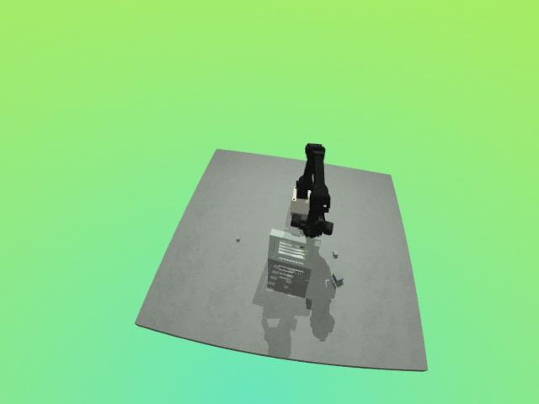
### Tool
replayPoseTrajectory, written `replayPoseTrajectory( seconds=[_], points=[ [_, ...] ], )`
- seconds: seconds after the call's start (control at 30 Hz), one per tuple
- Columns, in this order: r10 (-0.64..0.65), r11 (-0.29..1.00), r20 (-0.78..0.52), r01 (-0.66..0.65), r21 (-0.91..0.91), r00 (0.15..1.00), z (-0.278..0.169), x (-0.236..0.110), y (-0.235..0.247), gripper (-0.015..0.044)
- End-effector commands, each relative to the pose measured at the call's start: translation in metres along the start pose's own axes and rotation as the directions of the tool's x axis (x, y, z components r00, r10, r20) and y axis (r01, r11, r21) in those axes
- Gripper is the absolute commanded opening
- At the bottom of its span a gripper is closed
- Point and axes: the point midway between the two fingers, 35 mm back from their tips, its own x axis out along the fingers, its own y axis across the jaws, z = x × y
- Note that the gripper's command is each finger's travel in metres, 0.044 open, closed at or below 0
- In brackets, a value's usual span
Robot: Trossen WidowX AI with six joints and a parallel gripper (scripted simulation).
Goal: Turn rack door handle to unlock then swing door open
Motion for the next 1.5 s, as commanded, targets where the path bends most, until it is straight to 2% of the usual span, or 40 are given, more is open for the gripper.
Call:
replayPoseTrajectory(
  seconds=[0.0,0.4,0.53,0.8,1.1,1.47],
  points=[
    [0.002,1.000,-0.005,-0.002,0.005,1.000,-0.0013,0.0020,0.0002,0.0102],
    [0.002,1.000,-0.005,-0.002,0.005,1.000,-0.0013,0.0020,0.0002,0.0022],
    [0.002,1.000,-0.005,-0.002,-0.003,1.000,-0.0013,0.0020,0.0002,0.0021],
    [0.002,0.935,-0.005,-0.004,-0.356,1.000,-0.0013,0.0020,0.0002,0.0021],
    [0.002,0.692,-0.005,-0.005,-0.722,1.000,-0.0013,0.0020,0.0002,0.0021],
    [0.002,0.220,-0.005,-0.006,-0.976,1.000,-0.0013,0.0021,0.0003,0.0021]
  ],
)
